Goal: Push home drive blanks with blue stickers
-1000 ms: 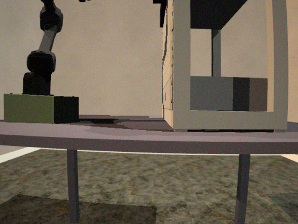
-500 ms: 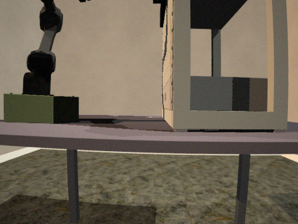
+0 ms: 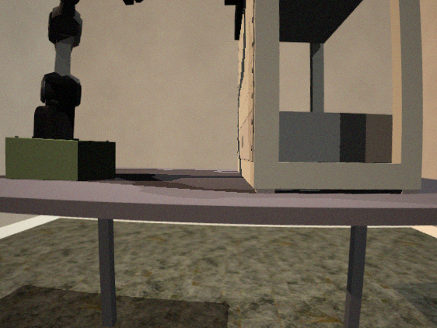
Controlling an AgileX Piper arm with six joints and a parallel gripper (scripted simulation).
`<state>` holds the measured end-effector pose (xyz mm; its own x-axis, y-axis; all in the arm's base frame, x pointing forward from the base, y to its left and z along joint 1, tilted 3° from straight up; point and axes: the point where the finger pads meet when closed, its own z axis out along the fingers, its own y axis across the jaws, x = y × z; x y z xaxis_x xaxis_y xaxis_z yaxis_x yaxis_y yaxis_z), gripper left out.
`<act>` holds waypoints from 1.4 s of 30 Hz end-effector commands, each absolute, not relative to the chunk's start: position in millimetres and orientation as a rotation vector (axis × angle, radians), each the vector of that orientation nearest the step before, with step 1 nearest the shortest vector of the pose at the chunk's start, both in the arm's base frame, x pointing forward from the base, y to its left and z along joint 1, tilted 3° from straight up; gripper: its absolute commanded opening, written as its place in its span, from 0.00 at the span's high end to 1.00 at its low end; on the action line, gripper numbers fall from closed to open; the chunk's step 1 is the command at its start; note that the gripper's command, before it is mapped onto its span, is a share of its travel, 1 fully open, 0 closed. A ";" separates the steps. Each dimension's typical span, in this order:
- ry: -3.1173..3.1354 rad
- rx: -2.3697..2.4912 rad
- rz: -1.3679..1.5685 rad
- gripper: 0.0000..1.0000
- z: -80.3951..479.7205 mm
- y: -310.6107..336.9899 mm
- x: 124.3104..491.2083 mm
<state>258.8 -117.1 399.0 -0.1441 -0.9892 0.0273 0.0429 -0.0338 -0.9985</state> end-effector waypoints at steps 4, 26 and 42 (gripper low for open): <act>1.263 -1.128 -1.368 0.00 401.7 -111.4 270.1; 1.263 -1.128 -1.368 0.00 407.1 -78.4 343.8; 1.263 -1.128 -1.368 0.00 408.2 -71.6 359.0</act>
<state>357.7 -71.7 407.7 -0.1441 -0.9890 0.0347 0.0410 -0.0410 -0.9983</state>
